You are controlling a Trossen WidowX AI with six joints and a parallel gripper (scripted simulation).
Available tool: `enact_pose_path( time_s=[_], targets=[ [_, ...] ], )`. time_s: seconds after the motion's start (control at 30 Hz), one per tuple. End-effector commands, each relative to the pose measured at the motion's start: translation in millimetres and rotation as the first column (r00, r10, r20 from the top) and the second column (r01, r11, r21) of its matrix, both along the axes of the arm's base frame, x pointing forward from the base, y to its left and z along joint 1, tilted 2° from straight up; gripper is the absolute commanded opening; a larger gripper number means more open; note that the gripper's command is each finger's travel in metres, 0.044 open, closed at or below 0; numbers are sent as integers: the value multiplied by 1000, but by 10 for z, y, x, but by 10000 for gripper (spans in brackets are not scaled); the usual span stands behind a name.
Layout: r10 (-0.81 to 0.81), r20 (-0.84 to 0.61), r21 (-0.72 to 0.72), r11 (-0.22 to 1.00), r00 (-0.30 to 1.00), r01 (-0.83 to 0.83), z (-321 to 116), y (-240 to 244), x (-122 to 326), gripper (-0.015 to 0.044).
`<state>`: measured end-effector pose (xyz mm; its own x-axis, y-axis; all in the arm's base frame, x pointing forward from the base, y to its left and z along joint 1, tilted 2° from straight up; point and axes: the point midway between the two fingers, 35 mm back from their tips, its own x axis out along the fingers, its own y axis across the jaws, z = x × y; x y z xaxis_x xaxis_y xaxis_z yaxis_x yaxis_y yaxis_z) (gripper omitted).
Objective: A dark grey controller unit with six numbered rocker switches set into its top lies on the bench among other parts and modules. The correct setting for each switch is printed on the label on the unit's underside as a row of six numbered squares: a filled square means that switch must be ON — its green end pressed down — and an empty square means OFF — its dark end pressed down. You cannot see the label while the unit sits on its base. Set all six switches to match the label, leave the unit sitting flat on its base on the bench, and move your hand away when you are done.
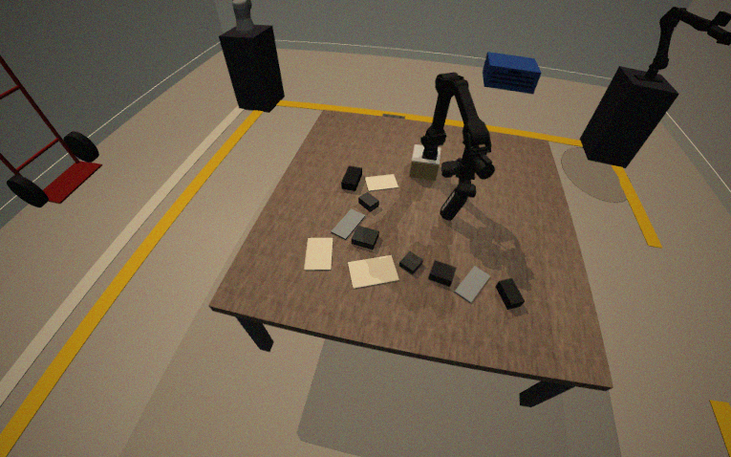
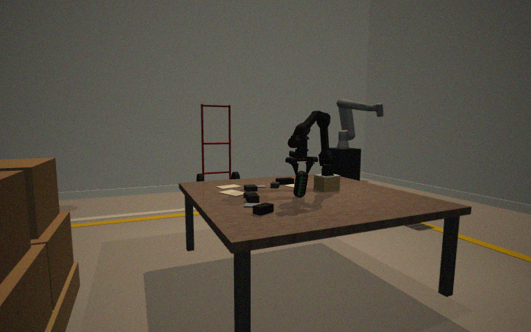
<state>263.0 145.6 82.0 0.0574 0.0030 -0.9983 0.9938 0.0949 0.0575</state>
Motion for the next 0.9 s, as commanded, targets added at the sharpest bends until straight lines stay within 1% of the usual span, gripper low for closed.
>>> enact_pose_path(
  time_s=[0.0,0.87],
  targets=[
    [-1,-3,-14,1000,1000,1,-27,-89,1,338],
    [-1,-2,-16,1000,1000,1,-19,-336,25,338]
  ],
)
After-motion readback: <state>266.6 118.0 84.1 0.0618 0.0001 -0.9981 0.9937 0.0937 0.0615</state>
